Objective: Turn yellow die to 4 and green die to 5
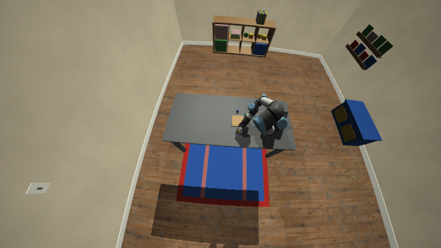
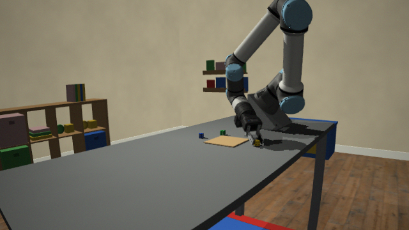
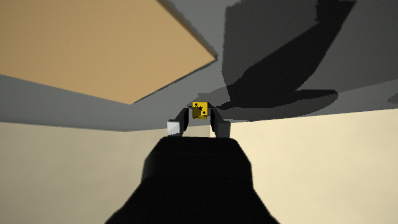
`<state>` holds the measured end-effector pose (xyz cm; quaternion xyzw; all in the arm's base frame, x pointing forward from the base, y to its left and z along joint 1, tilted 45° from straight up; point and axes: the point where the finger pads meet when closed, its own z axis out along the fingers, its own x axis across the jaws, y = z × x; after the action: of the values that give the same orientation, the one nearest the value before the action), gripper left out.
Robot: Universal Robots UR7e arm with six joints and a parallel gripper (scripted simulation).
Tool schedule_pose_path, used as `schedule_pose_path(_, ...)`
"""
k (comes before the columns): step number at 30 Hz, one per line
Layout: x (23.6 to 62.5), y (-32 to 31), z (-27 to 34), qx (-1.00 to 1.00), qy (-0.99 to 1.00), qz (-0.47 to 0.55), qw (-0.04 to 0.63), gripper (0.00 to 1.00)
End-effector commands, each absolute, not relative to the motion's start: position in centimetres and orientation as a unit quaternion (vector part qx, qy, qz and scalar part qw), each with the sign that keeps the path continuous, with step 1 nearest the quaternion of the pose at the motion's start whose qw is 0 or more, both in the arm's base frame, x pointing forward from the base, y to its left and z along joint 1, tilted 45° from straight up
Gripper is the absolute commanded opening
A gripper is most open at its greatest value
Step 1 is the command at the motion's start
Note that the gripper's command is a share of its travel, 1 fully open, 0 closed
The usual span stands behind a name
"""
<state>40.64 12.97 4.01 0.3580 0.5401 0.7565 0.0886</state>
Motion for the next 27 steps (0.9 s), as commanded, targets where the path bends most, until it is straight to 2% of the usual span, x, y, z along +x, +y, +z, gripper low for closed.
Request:
schedule_pose_path(1,40.7,12.9,4.0,0.358,0.540,0.756,0.089,0.70)
schedule_pose_path(27,39.4,11.4,3.7,0.358,0.540,0.757,0.089,0.70)
